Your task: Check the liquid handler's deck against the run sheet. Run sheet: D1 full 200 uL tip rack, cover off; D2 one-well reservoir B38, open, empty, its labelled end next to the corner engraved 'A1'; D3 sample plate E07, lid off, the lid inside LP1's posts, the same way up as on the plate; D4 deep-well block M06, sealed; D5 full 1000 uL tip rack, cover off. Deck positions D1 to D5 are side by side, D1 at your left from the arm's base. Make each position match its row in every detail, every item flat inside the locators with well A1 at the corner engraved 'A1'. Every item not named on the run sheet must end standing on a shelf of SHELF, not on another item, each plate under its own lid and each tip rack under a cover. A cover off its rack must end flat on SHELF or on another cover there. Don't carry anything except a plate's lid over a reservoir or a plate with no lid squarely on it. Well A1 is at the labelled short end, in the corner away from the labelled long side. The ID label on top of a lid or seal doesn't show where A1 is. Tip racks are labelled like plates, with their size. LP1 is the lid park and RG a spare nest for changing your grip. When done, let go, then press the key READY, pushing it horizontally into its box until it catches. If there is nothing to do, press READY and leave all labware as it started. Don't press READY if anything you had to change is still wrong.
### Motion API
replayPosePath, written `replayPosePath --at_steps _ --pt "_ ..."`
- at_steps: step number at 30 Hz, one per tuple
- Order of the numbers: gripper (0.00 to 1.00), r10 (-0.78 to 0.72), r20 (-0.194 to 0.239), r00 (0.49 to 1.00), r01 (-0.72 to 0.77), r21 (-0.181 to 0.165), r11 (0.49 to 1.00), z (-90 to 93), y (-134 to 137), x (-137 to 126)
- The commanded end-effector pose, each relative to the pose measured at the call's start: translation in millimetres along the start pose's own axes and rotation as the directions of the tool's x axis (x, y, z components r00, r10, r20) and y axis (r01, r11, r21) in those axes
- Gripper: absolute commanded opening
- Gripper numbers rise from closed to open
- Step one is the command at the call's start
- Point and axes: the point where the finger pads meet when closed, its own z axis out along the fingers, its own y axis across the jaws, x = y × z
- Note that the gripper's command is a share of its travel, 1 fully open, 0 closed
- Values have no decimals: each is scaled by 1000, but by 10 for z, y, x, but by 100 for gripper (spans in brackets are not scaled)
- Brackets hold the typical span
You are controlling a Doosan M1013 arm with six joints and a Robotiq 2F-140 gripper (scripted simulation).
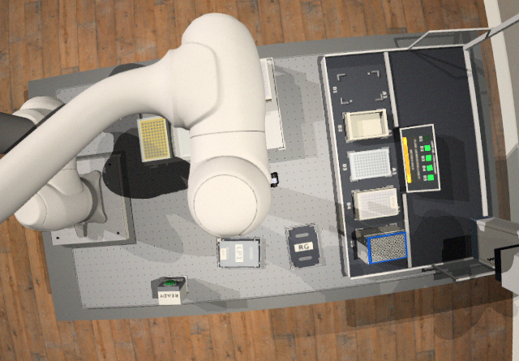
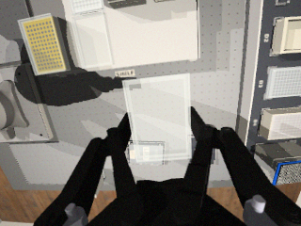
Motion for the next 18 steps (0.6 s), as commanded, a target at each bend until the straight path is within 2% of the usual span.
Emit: replayPosePath --at_steps 1,7,12,14,18 --pt "10 0 0 1000 0 -1 1000 -9 -130 4" --pt "10 0 0 1000 0 -1 1000 -8 -430 12" --pt "10 0 0 1000 0 -1 1000 -8 -560 15" --pt "10 0 0 1000 0 -1 1000 -8 -560 15" --pt "10 0 0 1000 0 -1 1000 -8 -555 215"
